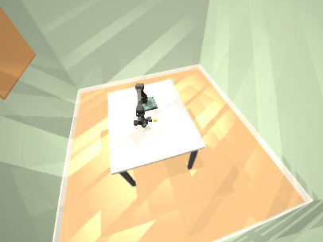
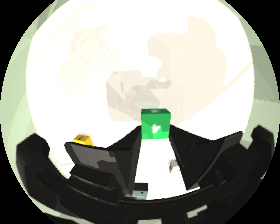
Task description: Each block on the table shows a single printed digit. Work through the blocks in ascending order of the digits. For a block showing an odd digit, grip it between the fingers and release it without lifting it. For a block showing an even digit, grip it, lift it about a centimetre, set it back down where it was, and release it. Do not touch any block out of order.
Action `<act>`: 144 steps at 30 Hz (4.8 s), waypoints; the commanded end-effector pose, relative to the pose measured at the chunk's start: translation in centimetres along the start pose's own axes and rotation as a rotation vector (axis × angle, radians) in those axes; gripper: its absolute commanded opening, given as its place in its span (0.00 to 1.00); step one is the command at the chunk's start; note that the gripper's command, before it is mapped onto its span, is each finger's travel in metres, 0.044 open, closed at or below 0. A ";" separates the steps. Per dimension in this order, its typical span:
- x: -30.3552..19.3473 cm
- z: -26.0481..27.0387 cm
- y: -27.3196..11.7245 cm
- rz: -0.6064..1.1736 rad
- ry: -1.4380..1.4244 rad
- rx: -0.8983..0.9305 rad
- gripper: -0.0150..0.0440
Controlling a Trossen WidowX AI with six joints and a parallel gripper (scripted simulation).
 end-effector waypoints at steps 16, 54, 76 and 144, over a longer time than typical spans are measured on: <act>0.1 0.0 0.3 -0.011 0.003 0.001 0.46; 0.2 0.0 -3.5 -0.011 0.003 0.001 0.84; -4.9 -6.0 -10.9 -0.007 0.004 -0.005 0.46; -9.4 -9.4 1.2 -0.003 0.004 -0.007 0.46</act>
Point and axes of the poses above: the point midway between the two fingers, 35 mm back from their tips, its own y axis out along the fingers, its own z axis across the jaws, x = y × z, the point moved 3 cm from there along -y, back along the fingers, and after that the axes turned 13 degrees about y, right-handed, at the moved point
